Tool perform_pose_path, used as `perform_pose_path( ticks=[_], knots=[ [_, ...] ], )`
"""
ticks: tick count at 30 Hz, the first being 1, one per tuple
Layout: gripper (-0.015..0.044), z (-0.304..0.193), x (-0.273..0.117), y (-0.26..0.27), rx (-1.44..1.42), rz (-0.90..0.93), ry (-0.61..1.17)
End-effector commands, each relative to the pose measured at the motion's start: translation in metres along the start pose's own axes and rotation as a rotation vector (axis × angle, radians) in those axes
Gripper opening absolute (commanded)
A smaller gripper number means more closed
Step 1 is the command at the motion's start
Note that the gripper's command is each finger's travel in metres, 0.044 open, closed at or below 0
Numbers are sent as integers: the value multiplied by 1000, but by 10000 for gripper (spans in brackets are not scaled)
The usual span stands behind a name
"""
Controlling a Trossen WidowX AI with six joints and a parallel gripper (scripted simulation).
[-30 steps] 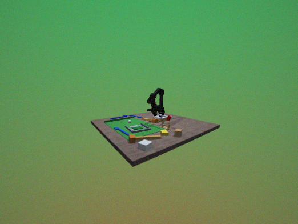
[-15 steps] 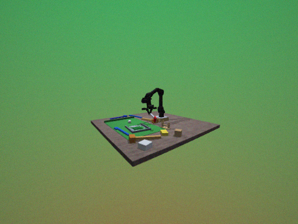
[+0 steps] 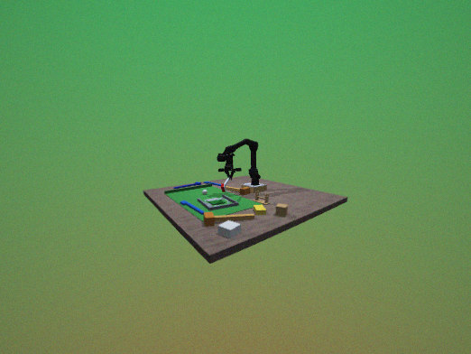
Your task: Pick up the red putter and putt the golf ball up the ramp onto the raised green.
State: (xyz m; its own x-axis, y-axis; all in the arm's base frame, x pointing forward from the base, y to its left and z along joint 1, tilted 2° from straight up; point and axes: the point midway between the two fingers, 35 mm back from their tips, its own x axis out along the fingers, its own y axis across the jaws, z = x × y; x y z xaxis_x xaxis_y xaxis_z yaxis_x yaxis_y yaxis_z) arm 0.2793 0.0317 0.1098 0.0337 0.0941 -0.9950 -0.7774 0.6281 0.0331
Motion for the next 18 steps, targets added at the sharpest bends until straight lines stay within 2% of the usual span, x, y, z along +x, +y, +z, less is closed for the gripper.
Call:
perform_pose_path(
  ticks=[1,18],
  knots=[
    [0,-16,-7,-19,134,-24,10],
    [0,-95,-26,-68,614,-82,66]
  ],
)
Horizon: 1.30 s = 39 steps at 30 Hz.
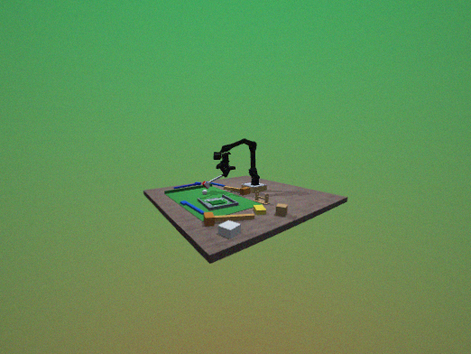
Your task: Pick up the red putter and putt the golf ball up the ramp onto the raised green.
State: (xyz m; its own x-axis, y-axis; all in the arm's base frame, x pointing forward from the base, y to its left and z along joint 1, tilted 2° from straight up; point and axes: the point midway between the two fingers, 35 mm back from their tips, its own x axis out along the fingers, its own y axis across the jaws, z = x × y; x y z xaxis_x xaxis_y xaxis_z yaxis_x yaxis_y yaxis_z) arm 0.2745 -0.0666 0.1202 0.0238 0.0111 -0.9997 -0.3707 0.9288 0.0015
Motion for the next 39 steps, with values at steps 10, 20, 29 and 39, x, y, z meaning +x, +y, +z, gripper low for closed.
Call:
perform_pose_path(
  ticks=[10,20,29,39],
  knots=[
    [0,-46,-12,-55,368,-48,38],
    [0,-46,-5,-56,372,-49,39],
    [0,-48,28,-57,372,-49,39],
    [0,-48,37,-57,372,-49,39]
  ],
)
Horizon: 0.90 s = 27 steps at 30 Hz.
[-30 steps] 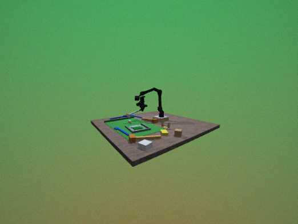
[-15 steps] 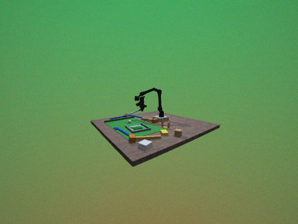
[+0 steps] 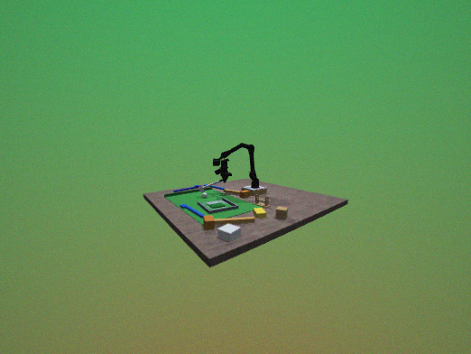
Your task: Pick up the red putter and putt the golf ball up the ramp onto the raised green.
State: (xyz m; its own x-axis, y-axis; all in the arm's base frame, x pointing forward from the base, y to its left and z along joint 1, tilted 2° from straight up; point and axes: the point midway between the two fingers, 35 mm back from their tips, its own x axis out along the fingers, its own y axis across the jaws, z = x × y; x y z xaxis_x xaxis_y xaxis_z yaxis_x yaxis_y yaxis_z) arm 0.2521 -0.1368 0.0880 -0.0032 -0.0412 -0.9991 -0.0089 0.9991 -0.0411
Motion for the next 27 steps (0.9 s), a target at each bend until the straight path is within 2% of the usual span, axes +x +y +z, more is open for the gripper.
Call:
perform_pose_path(
  ticks=[1,14,27],
  knots=[
    [0,0,7,0,2,-3,2],
    [0,-1,27,0,2,-3,2],
    [0,-1,25,-2,3,1,3]
  ],
)
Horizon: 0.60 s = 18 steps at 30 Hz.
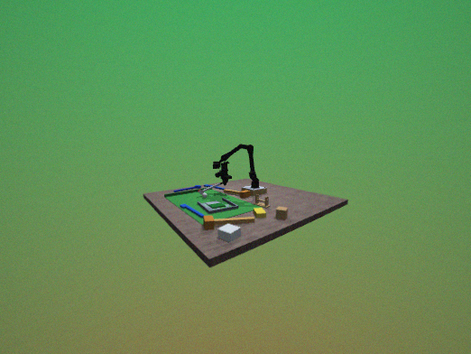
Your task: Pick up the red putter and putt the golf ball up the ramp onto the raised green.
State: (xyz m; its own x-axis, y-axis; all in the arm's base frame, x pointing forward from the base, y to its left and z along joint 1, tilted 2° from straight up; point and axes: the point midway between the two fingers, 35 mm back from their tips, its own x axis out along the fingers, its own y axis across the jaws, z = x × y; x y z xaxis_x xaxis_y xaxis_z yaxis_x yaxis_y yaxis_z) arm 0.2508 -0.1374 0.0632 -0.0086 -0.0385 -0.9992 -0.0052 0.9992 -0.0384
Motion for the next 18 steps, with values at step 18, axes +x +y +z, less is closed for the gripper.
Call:
perform_pose_path(
  ticks=[18],
  knots=[
    [0,-1,4,-28,2,-1,1]
  ],
)
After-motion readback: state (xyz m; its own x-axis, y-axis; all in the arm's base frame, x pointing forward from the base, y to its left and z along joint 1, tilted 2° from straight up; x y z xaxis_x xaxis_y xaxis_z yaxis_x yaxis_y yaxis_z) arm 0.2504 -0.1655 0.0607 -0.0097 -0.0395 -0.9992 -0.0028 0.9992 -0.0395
